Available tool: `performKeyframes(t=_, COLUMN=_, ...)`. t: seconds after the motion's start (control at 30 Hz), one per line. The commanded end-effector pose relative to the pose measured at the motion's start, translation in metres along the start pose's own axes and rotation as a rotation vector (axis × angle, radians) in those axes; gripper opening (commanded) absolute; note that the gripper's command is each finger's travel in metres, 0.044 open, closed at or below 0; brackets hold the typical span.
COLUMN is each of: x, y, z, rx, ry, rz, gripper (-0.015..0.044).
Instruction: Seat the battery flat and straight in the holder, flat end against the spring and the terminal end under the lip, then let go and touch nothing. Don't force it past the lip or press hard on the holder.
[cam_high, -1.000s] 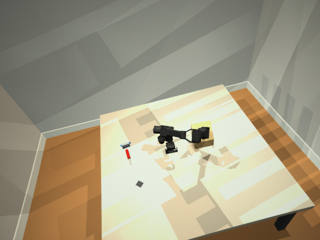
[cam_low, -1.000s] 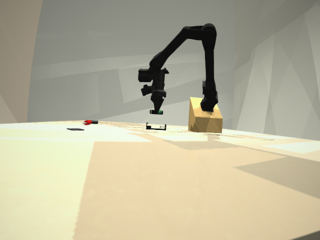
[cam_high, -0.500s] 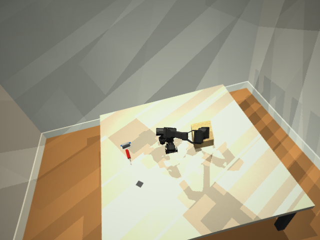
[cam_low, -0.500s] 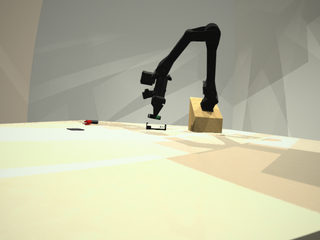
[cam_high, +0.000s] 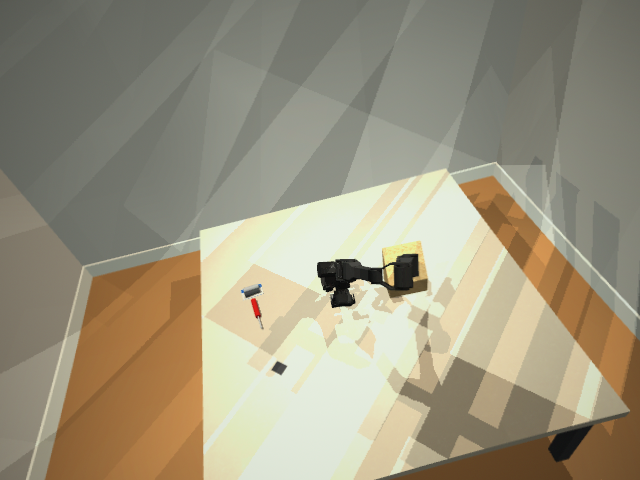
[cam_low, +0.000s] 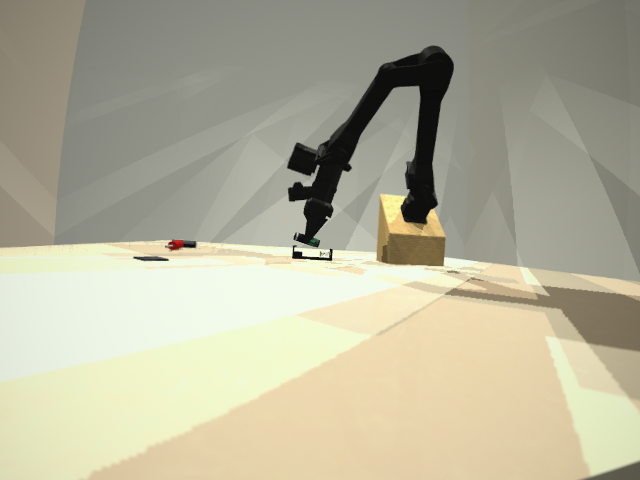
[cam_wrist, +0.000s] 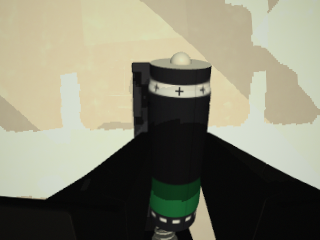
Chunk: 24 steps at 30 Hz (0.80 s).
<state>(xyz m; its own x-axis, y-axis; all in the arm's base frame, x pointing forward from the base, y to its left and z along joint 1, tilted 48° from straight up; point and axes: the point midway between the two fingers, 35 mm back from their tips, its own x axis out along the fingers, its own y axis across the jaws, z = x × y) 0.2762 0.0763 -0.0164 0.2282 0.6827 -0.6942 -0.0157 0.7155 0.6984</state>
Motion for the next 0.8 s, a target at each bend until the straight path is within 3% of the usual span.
performKeyframes(t=0.0, x=0.002, y=0.0, z=-0.001, rx=0.0, ry=-0.022, rz=-0.008, gripper=0.0063)
performKeyframes(t=0.77, x=0.013, y=-0.003, z=-0.007, rx=0.008, ry=-0.142, rz=-0.024, gripper=0.0063)
